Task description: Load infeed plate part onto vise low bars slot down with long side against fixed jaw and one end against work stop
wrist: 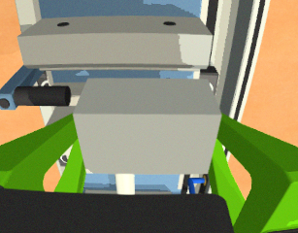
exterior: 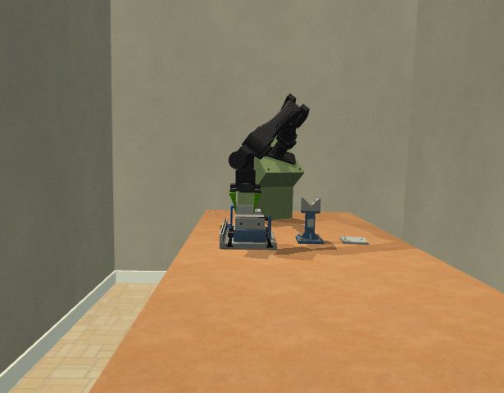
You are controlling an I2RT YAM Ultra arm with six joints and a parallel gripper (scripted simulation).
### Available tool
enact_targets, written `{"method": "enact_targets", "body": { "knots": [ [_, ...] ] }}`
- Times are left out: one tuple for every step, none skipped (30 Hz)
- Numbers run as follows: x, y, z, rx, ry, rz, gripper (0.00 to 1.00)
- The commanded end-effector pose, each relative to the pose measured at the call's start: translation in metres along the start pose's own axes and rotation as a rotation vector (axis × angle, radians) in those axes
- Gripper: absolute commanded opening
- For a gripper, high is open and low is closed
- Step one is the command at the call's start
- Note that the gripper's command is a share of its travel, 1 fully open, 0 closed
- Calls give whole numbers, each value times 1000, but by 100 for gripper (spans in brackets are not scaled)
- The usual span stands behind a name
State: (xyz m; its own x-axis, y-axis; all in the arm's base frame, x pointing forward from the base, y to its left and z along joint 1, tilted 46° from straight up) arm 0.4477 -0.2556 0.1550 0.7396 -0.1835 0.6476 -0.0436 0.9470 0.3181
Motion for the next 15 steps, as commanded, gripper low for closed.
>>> {"method": "enact_targets", "body": {
  "knots": [
    [4, -9, 9, -28, -27, -5, 0],
    [5, -8, 9, -27, -28, -3, 0],
    [4, -8, 8, -26, -27, -4, 0],
    [4, -8, 7, -25, -25, -5, 0],
    [3, -8, 6, -24, -23, -6, 0],
    [2, -8, 6, -23, -21, -7, 0],
    [2, -8, 6, -23, -21, -7, 0],
    [2, -8, 6, -23, -21, -7, 0],
    [2, -8, 5, -22, -19, -7, 0],
    [2, -8, 5, -22, -19, -8, 0],
    [2, -8, 5, -22, -19, -8, 0],
    [2, -8, 5, -22, -19, -8, 0],
    [2, -8, 5, -22, -19, -8, 0],
    [2, -8, 5, -22, -18, -8, 0],
    [2, -8, 5, -22, -18, -8, 0]
  ]
}}
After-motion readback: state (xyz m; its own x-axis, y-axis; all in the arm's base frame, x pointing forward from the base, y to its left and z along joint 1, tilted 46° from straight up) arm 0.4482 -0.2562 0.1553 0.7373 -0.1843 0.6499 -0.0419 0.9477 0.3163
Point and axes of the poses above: the point where the finger pads meet when closed, its own z axis back along the fingers, its own y axis across the jaws, x = y × z, the point moved 7 cm from there along z, back along the fingers, and after that the axes turned 7 degrees about z, right-handed, at the moved point
